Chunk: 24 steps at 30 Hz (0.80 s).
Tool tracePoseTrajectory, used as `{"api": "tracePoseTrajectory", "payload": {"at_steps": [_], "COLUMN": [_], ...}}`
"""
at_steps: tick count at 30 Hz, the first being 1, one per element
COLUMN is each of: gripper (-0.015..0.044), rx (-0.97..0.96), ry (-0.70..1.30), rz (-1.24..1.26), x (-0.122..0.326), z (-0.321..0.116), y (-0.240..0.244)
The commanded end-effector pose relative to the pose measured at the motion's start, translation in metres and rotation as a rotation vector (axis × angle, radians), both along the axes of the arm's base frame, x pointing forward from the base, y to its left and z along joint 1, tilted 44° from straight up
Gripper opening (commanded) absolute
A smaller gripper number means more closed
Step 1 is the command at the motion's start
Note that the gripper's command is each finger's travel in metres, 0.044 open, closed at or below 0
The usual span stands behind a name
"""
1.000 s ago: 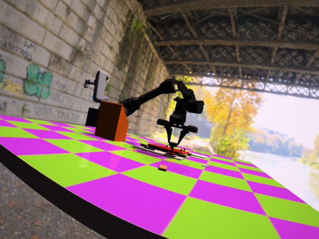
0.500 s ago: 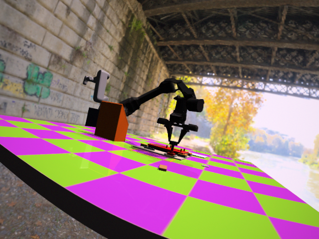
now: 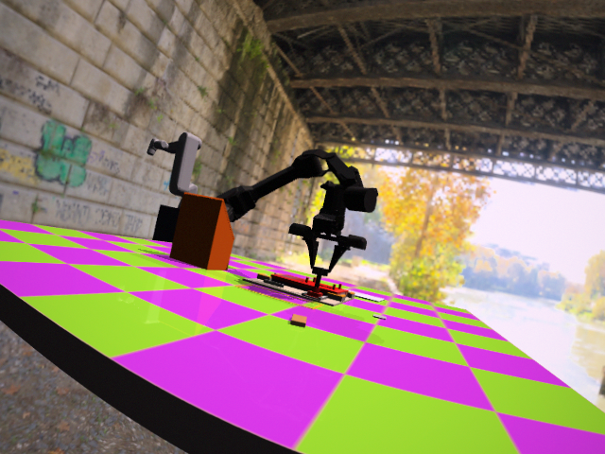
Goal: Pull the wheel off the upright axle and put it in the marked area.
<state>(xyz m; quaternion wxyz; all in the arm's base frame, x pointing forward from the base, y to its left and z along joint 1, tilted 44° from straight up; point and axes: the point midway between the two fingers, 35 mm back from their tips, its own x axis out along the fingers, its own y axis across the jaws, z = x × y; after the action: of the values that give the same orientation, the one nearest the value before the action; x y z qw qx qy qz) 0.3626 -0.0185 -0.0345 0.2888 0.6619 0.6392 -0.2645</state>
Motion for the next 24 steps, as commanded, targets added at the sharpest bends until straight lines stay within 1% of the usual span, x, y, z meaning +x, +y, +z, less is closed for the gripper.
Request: {"api": "tracePoseTrajectory", "payload": {"at_steps": [1,8,15,17,19,24], "gripper": [0.0000,0.0000,0.0000,0.0000,0.0000,0.0000], "rx": [-0.003,-0.003,-0.004,-0.004,0.003,-0.006], "ry": [-0.004,-0.004,-0.004,-0.004,0.004,0.002], "rz": [0.002,0.002,0.001,0.001,-0.002,-0.003], "x": [0.001,0.001,-0.004,-0.005,-0.006,-0.019], "z": [0.002,0.005,0.028,0.029,0.019,0.002], "y": [-0.002,-0.005,-0.026,-0.026,-0.023,-0.046]}}
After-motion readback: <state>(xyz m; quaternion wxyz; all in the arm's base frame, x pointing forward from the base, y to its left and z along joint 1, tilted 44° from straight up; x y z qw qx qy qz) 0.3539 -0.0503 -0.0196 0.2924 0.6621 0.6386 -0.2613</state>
